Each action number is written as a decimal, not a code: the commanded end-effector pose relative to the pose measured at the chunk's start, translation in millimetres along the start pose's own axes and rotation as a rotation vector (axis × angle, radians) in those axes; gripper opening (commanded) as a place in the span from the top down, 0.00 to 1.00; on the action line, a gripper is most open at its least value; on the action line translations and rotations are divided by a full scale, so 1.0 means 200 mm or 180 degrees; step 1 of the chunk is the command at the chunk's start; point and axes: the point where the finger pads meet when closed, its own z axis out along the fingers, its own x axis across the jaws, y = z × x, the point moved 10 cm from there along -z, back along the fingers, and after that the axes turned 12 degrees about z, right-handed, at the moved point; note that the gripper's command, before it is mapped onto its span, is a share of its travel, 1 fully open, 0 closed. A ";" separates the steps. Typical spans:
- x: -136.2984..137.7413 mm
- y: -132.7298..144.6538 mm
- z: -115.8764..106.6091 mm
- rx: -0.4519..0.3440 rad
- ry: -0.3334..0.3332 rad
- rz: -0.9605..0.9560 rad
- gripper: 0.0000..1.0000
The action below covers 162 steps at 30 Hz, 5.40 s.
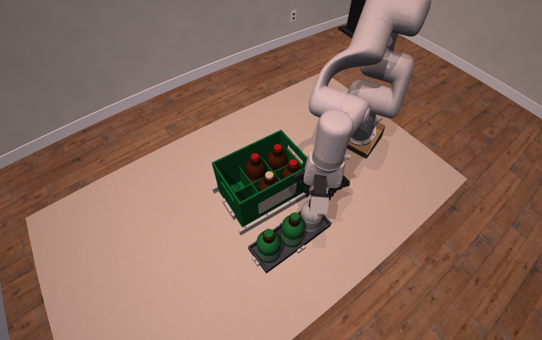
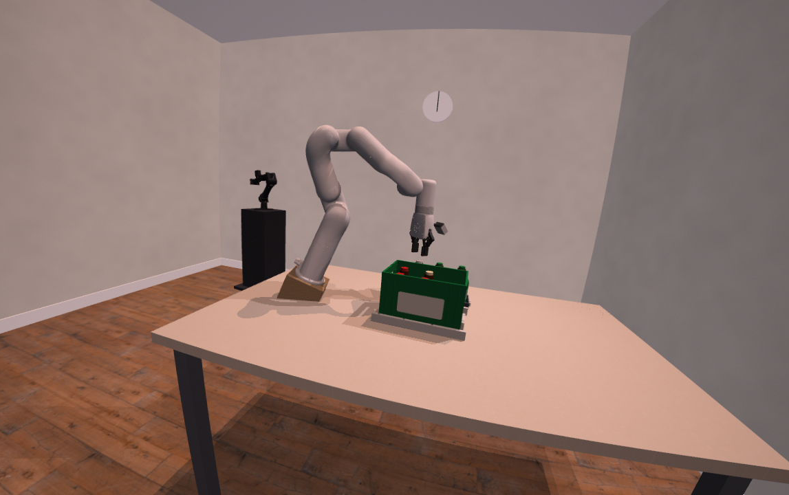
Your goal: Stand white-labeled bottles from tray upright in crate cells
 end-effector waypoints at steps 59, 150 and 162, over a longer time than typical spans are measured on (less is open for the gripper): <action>0.00 -0.01 0.04 0.0013 0.0002 0.0000 0.35; 0.00 -0.01 0.24 0.0013 0.0002 0.0000 1.00; 0.00 -0.01 0.24 0.0013 0.0002 0.0000 1.00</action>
